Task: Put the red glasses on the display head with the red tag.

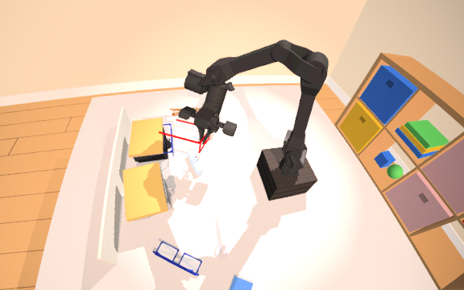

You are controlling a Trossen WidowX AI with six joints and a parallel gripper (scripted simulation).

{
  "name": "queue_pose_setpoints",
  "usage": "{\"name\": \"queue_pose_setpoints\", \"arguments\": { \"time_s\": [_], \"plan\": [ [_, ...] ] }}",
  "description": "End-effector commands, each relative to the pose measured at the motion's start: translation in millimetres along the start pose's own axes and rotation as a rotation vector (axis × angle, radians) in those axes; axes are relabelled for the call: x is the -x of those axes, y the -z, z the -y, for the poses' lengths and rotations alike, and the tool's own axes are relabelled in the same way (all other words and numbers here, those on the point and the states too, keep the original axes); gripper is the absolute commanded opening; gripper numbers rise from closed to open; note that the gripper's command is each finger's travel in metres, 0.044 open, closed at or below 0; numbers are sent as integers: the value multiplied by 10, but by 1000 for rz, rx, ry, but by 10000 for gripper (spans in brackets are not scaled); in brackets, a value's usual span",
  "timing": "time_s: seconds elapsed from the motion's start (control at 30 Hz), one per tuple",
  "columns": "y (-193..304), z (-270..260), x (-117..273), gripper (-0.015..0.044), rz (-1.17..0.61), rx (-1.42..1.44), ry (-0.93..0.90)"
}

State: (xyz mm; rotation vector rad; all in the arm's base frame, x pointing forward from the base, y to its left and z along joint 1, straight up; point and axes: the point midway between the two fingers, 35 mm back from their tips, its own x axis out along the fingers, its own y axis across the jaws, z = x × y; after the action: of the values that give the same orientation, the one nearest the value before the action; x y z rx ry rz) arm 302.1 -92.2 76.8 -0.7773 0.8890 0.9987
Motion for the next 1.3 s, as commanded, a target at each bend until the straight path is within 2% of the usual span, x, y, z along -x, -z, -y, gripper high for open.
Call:
{"name": "queue_pose_setpoints", "arguments": {
  "time_s": [0.0, 0.57, 1.07, 1.27],
  "plan": [
    [66, -3, 62, 0, 27, 98, 32],
    [375, -25, 352, 0, 66, 537, 200],
    [638, -86, 629, 0, 1, 928, 376],
    [654, -87, 633, 0, -3, 925, 371]
  ]
}}
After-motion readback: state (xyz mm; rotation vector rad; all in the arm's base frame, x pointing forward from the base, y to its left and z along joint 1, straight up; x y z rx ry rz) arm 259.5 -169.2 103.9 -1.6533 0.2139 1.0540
